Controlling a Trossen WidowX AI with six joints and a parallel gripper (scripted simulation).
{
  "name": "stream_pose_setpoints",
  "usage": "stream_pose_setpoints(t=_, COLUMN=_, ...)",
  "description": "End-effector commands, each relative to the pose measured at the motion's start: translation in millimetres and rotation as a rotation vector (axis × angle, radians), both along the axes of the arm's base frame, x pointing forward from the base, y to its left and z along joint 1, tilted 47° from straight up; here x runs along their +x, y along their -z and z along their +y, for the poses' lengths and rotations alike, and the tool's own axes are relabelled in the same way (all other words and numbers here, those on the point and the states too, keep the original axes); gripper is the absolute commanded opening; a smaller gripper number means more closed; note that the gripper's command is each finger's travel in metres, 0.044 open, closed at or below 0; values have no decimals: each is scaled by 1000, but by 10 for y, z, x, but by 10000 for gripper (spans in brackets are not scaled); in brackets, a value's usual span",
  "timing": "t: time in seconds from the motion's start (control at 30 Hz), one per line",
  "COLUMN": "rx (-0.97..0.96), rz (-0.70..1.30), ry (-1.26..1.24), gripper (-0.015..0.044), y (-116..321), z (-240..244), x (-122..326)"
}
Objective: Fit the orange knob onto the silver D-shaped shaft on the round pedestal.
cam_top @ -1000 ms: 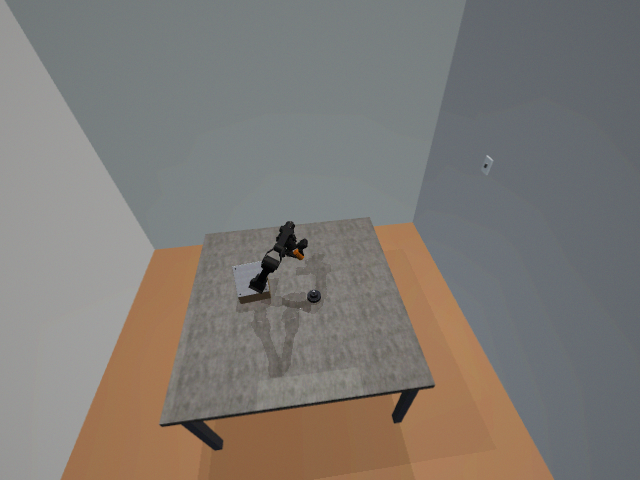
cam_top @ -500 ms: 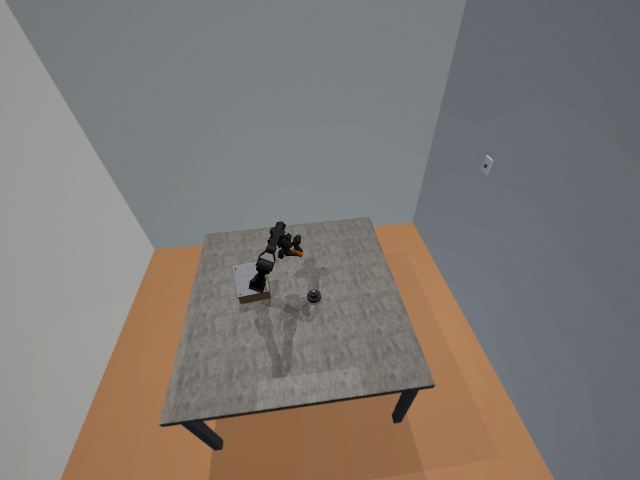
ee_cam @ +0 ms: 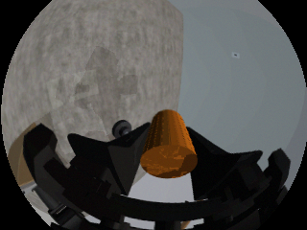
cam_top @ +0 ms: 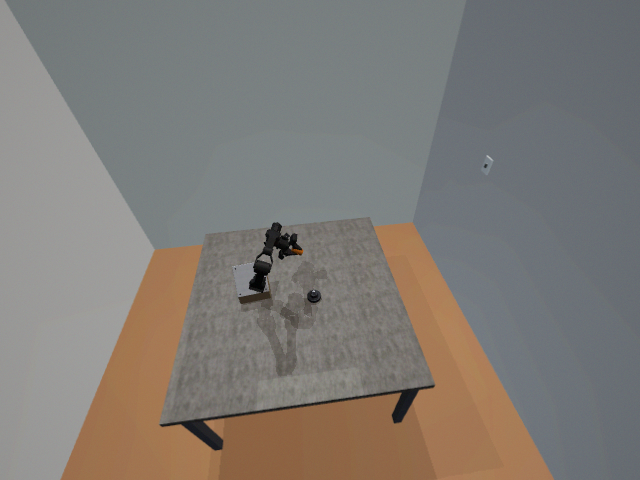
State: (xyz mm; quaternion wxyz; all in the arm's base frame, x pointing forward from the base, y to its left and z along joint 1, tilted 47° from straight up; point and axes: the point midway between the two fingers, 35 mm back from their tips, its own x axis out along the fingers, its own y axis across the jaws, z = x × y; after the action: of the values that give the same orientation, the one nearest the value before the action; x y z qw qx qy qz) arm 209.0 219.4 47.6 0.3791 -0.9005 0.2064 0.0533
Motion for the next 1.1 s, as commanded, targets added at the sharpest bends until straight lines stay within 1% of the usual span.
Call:
stream_pose_setpoints(t=0.0, rx=-2, rz=-30, ry=-29, gripper=0, y=-20, z=8, x=-9)
stream_pose_setpoints(t=0.23, rx=-6, rz=-75, ry=-74, gripper=0, y=-4, z=-6, x=-16)
stream_pose_setpoints(t=0.27, rx=-7, rz=-48, ry=-53, gripper=0, y=25, z=-17, x=-8)
stream_pose_setpoints(t=1.07, rx=-7, rz=-48, ry=-53, gripper=0, y=25, z=-17, x=-8)
